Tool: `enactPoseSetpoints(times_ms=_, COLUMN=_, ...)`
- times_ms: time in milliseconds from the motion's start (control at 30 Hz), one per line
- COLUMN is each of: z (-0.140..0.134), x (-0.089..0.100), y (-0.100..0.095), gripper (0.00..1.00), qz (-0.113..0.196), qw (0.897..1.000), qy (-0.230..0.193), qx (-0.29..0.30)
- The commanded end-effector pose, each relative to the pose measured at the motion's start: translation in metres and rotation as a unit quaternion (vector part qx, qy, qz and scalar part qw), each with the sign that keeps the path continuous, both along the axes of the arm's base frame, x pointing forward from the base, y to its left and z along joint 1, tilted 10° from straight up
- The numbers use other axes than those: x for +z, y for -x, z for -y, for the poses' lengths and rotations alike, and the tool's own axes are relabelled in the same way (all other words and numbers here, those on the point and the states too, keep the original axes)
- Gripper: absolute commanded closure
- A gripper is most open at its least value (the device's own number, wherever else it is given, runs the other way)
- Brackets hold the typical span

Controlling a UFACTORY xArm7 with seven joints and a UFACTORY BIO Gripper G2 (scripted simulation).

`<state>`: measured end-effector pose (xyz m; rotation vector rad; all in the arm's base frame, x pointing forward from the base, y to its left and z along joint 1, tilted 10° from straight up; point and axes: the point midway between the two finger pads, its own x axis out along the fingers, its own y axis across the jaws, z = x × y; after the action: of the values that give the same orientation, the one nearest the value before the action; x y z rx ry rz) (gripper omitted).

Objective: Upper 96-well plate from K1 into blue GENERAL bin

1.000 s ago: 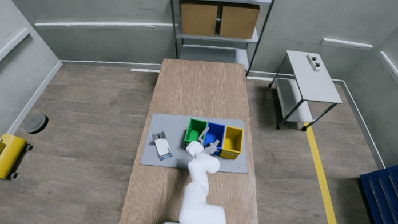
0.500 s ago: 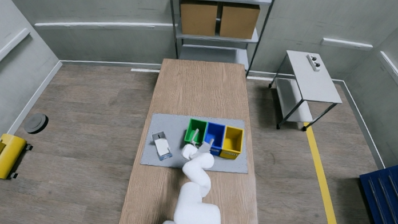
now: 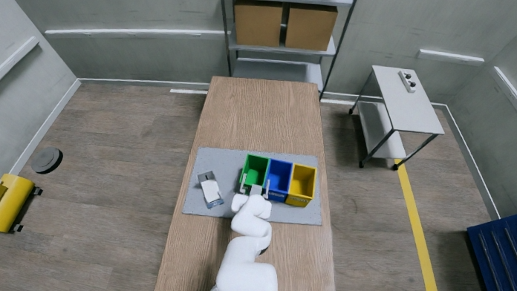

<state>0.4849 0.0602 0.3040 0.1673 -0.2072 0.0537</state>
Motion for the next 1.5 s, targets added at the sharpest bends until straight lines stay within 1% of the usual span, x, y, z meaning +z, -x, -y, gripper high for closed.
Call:
enactPoseSetpoints(times_ms=0, z=-0.012, x=-0.006, y=0.004, gripper=0.63, qz=-0.007, qw=0.997, qy=0.068, qx=0.023)
enactPoseSetpoints(times_ms=67, z=-0.013, x=-0.007, y=0.005, gripper=0.63, qz=-0.007, qw=0.995, qy=0.095, qx=0.033)
enactPoseSetpoints(times_ms=500, z=-0.013, x=-0.007, y=0.005, gripper=0.63, qz=-0.007, qw=0.995, qy=0.095, qx=0.033)
enactPoseSetpoints(times_ms=600, z=-0.028, x=-0.011, y=0.006, gripper=0.63, qz=-0.003, qw=0.991, qy=0.104, qx=0.082)
enactPoseSetpoints(times_ms=733, z=-0.047, x=-0.015, y=0.006, gripper=0.63, qz=0.003, qw=0.982, qy=0.116, qx=0.147)
enactPoseSetpoints(times_ms=833, z=-0.062, x=-0.019, y=0.007, gripper=0.63, qz=0.007, qw=0.973, qy=0.124, qx=0.195)
enactPoseSetpoints(times_ms=967, z=-0.081, x=-0.024, y=0.008, gripper=0.63, qz=0.012, qw=0.957, qy=0.135, qx=0.255)
enactPoseSetpoints(times_ms=1033, z=-0.081, x=-0.024, y=0.008, gripper=0.63, qz=0.012, qw=0.957, qy=0.135, qx=0.255)
enactPoseSetpoints(times_ms=1467, z=-0.145, x=-0.039, y=0.011, gripper=0.63, qz=0.012, qw=0.957, qy=0.135, qx=0.255)
